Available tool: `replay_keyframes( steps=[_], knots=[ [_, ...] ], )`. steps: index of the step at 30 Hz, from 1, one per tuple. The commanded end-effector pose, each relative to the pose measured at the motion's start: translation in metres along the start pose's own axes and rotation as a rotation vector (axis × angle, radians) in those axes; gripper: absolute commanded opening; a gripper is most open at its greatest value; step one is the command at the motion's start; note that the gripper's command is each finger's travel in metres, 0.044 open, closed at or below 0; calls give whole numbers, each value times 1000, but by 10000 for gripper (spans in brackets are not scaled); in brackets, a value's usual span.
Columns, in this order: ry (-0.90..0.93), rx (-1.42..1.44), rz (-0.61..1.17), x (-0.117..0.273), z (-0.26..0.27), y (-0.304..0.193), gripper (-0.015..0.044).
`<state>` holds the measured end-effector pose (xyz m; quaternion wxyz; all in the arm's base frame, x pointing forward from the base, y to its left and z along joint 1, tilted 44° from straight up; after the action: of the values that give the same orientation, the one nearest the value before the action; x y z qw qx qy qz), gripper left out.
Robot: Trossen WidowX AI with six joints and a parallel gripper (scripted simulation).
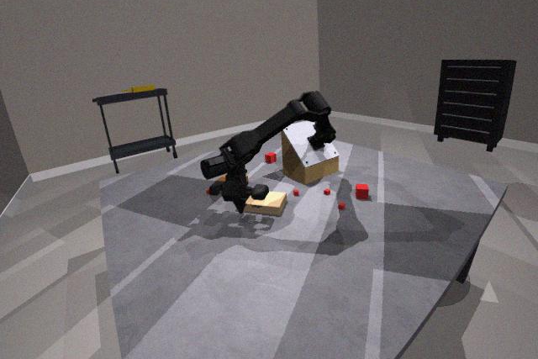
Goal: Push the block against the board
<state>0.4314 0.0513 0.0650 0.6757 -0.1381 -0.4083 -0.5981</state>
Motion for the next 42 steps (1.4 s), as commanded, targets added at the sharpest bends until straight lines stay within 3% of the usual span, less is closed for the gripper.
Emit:
replay_keyframes(
  steps=[1, 42],
  knots=[
    [4, 1, 2, -1, -1, -4, 0],
    [3, 0, 3, -1, -10, -32, 0]
  ],
)
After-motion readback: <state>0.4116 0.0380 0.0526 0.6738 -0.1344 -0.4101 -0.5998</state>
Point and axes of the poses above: the point midway between the two fingers, 35 mm back from their tips, its own x axis back along the fingers, its own z axis across the jaws, y = z × x, the point moved 9 cm from there along x, back along the fingers, and after that the axes turned 15 degrees about -x, right-handed, at the moved point
